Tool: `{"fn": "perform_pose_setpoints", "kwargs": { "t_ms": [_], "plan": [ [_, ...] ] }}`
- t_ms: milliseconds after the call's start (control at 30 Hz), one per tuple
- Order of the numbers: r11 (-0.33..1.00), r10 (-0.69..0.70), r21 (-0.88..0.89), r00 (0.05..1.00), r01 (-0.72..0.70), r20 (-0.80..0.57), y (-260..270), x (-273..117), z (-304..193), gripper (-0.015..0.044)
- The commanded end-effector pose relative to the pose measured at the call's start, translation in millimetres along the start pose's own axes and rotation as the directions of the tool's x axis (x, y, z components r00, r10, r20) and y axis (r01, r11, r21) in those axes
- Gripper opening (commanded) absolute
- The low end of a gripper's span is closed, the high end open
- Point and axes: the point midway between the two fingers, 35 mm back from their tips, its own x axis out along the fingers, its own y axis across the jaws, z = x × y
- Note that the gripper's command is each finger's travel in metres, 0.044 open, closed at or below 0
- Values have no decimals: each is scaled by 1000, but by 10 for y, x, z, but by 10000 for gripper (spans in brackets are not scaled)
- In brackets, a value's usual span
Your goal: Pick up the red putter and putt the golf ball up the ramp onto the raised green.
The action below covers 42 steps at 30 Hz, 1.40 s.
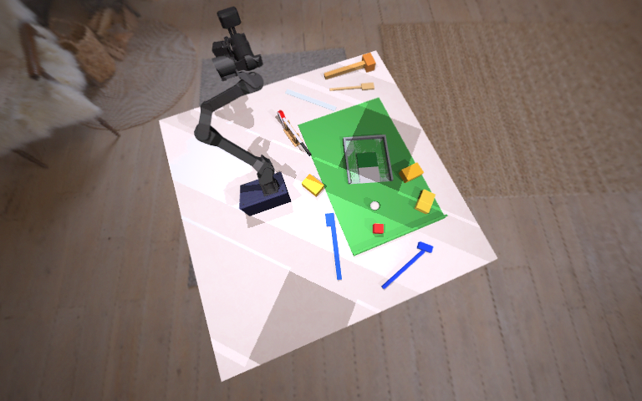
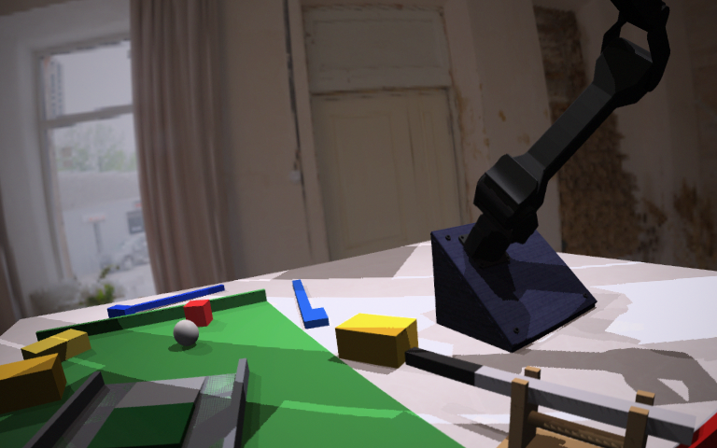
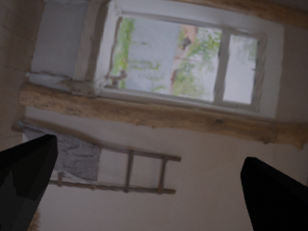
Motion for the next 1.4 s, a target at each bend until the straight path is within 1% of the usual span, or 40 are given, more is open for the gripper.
{"fn": "perform_pose_setpoints", "kwargs": {
  "t_ms": [0, 33, 67, 167, 300, 500, 600, 700, 800, 900, 1100, 1233, 1367],
  "plan": [
    [1000, 0, 2, 1000, 0, -6, 3, -2, -21, 426],
    [1000, 1, 9, 1000, 0, -24, 12, -10, -85, 440],
    [1000, 2, 21, 999, -1, -54, 28, -25, -192, 440],
    [997, 22, 75, 981, -7, -192, 139, -129, -673, 440],
    [987, 81, 158, 926, -23, -370, 383, -370, -1297, 440],
    [954, 241, 286, 792, -88, -561, 936, -862, -2042, 440],
    [922, 342, 368, 710, -124, -616, 1271, -1157, -2299, 440],
    [869, 456, 469, 621, -158, -637, 1652, -1471, -2465, 440],
    [794, 577, 580, 533, -185, -619, 2055, -1787, -2525, 440],
    [696, 690, 688, 453, -203, -564, 2445, -2086, -2480, 440],
    [437, 874, 879, 320, -192, -365, 3132, -2627, -2102, 440],
    [245, 939, 952, 290, -183, -186, 3432, -2872, -1728, 440],
    [59, 948, 982, 319, -179, 1, 3592, -2972, -1289, 440]
  ]
}}
